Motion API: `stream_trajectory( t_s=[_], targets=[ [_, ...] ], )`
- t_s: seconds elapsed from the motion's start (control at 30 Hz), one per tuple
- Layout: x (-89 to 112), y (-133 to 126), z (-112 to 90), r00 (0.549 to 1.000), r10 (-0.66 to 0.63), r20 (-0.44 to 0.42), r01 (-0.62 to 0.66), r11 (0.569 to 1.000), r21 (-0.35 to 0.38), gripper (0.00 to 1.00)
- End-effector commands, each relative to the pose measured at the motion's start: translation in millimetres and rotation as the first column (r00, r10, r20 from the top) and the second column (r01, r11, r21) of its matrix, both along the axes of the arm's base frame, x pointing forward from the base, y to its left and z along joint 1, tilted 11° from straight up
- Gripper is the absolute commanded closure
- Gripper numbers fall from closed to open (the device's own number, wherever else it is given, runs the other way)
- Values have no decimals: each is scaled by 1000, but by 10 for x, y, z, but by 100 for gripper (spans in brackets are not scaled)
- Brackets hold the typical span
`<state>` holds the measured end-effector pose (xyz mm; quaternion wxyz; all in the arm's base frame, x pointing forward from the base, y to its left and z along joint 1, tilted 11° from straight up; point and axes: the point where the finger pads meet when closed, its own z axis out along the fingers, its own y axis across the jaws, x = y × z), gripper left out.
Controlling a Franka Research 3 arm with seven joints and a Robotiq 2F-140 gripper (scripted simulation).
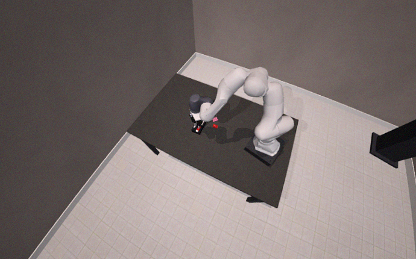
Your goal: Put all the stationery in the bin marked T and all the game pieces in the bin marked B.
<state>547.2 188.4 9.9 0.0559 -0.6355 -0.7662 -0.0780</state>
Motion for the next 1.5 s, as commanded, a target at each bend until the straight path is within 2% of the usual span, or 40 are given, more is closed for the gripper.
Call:
stream_trajectory(
  t_s=[0.0, 1.0, 1.03, 1.13, 1.27, 1.33, 1.37, 1.47],
  targets=[
    [-21, -3, -10, 1000, 7, -4, -7, 1000, -1, 82],
    [-40, -11, -11, 1000, 7, -4, -7, 1000, -1, 82],
    [-67, -90, -23, 999, -42, -14, 42, 999, -1, 67],
    [-146, -324, -56, 982, -184, -41, 184, 983, -3, 67],
    [-252, -637, -101, 958, -278, -65, 278, 961, -11, 67],
    [-252, -637, -101, 958, -278, -65, 278, 961, -11, 67],
    [-279, -715, -113, 935, -345, -78, 345, 939, -16, 67],
    [-358, -950, -146, 907, -411, -95, 410, 912, -24, 67]
  ],
)
